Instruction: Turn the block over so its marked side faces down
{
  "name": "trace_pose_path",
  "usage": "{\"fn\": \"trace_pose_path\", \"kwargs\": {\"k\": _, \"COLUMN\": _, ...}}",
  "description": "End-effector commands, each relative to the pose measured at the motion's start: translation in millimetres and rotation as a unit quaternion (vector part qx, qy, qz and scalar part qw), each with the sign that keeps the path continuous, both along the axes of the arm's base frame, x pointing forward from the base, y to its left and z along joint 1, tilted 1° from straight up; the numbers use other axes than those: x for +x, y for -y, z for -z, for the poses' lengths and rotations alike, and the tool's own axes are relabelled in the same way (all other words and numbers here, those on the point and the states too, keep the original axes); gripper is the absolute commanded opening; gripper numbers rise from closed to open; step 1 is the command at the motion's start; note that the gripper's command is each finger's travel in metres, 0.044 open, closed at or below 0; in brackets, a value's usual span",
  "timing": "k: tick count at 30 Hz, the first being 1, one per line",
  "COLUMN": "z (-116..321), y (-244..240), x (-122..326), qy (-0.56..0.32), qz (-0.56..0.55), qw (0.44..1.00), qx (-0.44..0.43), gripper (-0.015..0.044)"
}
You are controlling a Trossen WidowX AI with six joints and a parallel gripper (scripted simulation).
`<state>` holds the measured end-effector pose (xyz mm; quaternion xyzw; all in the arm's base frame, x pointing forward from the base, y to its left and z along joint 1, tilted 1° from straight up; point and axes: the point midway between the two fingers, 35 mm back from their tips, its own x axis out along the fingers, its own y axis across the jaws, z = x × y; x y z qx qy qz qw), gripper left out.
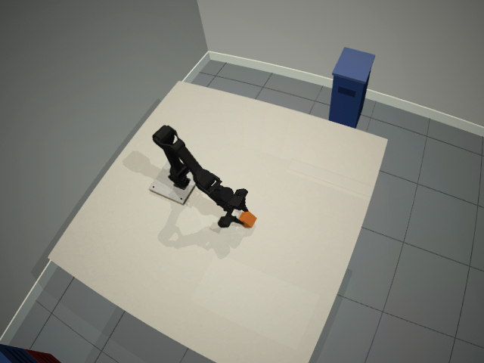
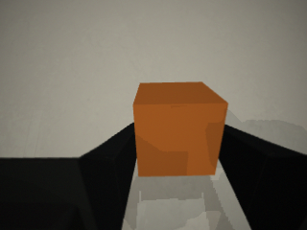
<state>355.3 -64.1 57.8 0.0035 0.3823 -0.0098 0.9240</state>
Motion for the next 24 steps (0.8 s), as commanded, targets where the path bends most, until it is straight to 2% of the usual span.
{"fn": "trace_pose_path", "kwargs": {"k": 1, "z": 5, "y": -1, "x": 0, "qy": 0.03, "qz": 0.0, "qw": 1.0, "qx": 0.003, "gripper": 0.0}}
{"fn": "trace_pose_path", "kwargs": {"k": 16, "z": 9, "y": -4, "x": -13, "qy": 0.144, "qz": -0.003, "qw": 0.99, "qx": -0.001, "gripper": 0.0}}
{"fn": "trace_pose_path", "kwargs": {"k": 24, "z": 5, "y": -4, "x": -15, "qy": 0.163, "qz": -0.003, "qw": 0.987, "qx": -0.002, "gripper": 0.0}}
